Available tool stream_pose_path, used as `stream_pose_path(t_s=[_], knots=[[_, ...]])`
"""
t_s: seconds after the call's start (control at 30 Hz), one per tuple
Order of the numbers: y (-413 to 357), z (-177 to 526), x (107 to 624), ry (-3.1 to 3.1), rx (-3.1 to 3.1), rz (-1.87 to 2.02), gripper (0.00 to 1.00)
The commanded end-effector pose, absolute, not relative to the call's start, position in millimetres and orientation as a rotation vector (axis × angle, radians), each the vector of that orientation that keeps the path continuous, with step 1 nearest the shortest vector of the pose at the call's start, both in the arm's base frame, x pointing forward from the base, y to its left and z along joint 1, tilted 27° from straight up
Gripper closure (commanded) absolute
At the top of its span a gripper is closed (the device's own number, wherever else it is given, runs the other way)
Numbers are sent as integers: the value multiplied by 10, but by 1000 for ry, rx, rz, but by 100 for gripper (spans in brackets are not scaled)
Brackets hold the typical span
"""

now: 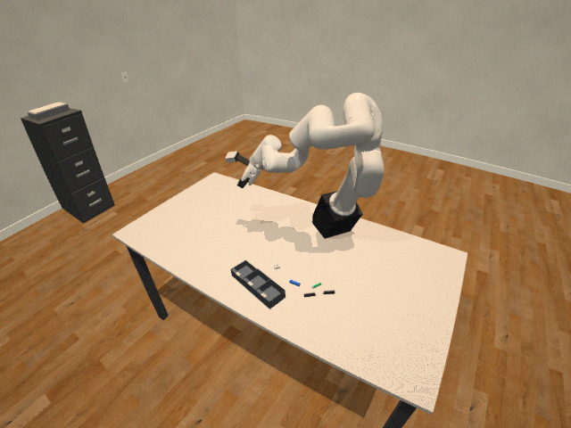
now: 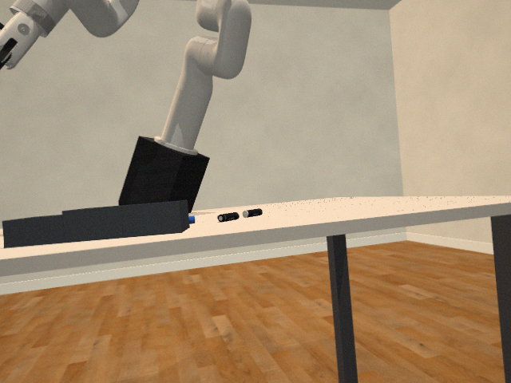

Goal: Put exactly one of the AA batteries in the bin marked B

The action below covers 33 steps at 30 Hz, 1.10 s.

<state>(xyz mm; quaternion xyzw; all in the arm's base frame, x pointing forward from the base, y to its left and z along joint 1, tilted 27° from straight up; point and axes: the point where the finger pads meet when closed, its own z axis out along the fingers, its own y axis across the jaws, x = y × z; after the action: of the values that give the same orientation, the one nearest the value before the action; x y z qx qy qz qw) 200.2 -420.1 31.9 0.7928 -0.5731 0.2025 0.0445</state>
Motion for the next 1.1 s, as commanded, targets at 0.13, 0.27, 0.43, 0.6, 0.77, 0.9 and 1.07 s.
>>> stream_pose_path(t_s=[0.13, 0.27, 0.43, 0.6, 0.77, 0.9, 1.07], knots=[[-3936, 461, 2416, -1596, 2600, 667, 93], [-3831, 506, 2562, -1596, 2601, 667, 93], [-3657, 566, 2732, -1440, 2757, 695, 93], [-3420, 646, 2965, -1426, 2771, 697, 93], [-3220, 704, 3104, -1251, 2919, 710, 93], [-3087, 742, 3197, -1237, 2931, 711, 93], [-2885, 797, 3322, -1175, 2978, 710, 93]])
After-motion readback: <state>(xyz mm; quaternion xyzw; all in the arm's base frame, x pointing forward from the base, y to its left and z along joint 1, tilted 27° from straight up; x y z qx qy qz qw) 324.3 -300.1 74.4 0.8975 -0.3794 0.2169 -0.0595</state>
